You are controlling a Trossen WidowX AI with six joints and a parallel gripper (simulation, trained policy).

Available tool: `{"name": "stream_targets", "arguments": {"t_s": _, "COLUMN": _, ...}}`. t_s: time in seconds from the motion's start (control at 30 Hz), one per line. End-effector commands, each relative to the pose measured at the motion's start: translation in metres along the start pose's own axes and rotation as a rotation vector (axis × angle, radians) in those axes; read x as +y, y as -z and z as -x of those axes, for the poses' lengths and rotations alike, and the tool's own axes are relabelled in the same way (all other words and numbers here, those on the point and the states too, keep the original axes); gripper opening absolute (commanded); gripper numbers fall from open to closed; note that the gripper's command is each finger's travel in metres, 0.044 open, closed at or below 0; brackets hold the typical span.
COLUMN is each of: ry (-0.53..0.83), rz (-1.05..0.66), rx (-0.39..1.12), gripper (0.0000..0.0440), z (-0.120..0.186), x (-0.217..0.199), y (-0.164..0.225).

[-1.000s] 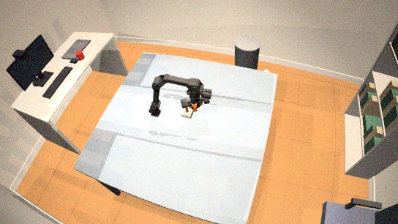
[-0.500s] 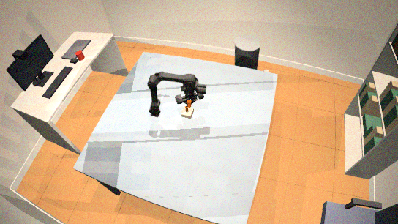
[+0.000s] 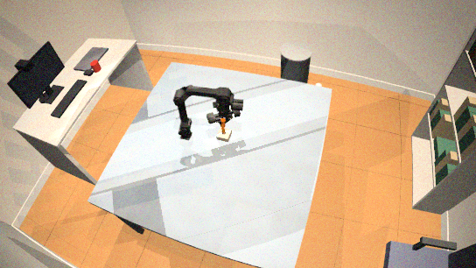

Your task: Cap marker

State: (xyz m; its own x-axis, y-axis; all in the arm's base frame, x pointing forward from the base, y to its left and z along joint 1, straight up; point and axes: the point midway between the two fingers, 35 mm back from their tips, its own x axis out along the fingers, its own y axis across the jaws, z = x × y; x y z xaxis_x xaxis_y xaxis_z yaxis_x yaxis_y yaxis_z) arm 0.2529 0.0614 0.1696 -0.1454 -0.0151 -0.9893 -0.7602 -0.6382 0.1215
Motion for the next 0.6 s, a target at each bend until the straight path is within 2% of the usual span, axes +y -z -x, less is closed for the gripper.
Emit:
{"name": "stream_targets", "arguments": {"t_s": 0.0, "ry": 0.003, "rz": 0.013, "rx": 0.000, "gripper": 0.0000, "z": -0.005, "x": 0.000, "y": -0.002}}
{"name": "stream_targets", "arguments": {"t_s": 0.57, "ry": -0.004, "rz": 0.031, "rx": -0.009, "gripper": 0.0000, "z": -0.035, "x": 0.001, "y": -0.004}}
